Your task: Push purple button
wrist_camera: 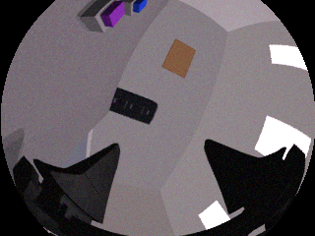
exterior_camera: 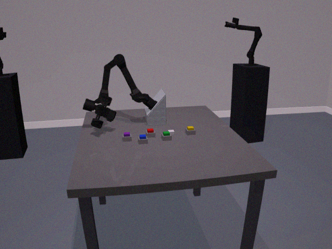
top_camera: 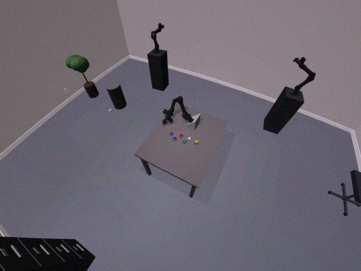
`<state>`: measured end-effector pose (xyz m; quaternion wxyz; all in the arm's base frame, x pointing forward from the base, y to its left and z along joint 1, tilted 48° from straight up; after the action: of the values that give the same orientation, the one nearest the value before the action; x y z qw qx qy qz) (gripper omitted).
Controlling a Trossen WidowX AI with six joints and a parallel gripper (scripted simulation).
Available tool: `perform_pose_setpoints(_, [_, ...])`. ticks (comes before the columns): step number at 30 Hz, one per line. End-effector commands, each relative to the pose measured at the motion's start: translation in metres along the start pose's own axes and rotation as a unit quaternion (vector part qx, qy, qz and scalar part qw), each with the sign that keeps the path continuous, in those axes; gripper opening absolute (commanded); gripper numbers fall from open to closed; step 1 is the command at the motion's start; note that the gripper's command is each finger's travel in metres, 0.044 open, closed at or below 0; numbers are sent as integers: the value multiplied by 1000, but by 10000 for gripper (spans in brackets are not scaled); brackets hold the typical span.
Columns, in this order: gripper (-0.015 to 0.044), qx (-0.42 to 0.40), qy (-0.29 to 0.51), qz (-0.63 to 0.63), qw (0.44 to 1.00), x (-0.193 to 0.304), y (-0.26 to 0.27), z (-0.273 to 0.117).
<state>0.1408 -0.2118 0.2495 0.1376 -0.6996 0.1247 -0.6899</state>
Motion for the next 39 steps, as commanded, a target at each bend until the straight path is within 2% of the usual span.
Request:
perform_pose_setpoints(1, [400,-3,-1,-4,1000,0,1,2])
perform_pose_setpoints(4, [400,-39,-34,-69,996,-7,14,26])
perform_pose_setpoints(8, [400,-77,-139,-195,968,-31,28,65])
perform_pose_setpoints(11, [400,-72,-245,-301,919,-56,30,88])
perform_pose_setpoints(14, [400,-30,-358,-413,837,-82,25,104])
perform_pose_setpoints(19, [400,89,-499,-563,653,-115,9,112])
perform_pose_setpoints(22, [400,191,-564,-635,492,-129,-4,110])
perform_pose_setpoints(24, [400,241,-586,-658,406,-132,-11,107])
perform_pose_setpoints(31, [400,404,-593,-689,102,-130,-33,102])
perform_pose_setpoints(39, [400,547,-514,-608,-259,-108,-61,105])
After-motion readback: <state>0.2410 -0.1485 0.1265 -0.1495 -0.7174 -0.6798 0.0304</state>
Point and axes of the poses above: the point midway between the two fingers, 35 mm back from their tips, its own z axis out along the fingers, its own y axis across the jaws, x = y × z, the point moved 2 cm from there along -z, back along the fingers, and after that the axes turned 6 degrees about z, right-handed, at the moved point
